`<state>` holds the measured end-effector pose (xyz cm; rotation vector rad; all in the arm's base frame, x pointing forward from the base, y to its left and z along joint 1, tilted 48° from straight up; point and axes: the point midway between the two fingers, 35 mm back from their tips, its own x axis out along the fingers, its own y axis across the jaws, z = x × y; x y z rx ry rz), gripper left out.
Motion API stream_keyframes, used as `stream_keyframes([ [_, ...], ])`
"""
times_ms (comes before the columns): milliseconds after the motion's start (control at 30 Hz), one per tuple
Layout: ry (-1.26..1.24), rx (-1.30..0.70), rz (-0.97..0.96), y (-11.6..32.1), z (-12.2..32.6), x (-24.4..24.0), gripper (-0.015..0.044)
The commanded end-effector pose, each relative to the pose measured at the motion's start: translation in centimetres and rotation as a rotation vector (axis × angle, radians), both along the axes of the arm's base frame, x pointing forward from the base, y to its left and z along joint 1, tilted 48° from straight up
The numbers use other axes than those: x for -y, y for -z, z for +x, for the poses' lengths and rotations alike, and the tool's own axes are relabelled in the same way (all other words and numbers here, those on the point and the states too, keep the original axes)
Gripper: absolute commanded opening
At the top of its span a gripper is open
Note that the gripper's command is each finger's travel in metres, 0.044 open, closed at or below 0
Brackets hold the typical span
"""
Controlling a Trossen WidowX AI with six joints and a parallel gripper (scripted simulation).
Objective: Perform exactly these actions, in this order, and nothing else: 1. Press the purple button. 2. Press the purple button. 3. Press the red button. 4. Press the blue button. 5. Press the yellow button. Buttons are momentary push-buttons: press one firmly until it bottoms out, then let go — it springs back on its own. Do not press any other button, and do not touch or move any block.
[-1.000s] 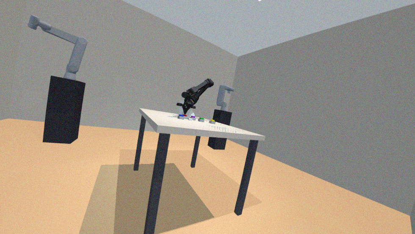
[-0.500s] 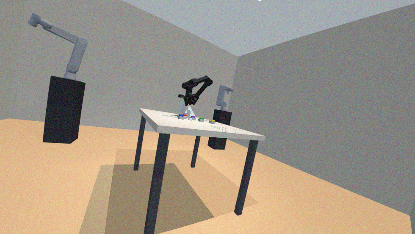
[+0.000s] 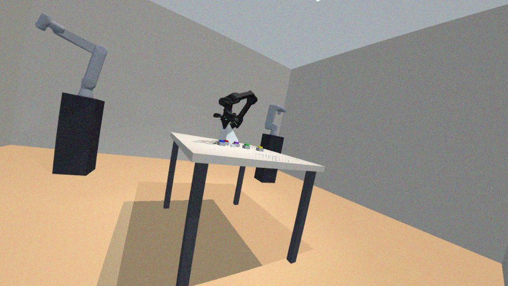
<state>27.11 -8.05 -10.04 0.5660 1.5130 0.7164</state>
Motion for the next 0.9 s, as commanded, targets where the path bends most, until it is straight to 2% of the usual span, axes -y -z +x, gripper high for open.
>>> stream_keyframes([
  [0,-0.002,-0.006,0.005,2.2,0.2,-2.2,0.002],
  [100,-0.003,-0.006,0.008,4.2,-0.2,-4.5,0.002],
  [867,-0.003,-0.006,0.009,6.2,-0.5,-6.7,0.002],
])
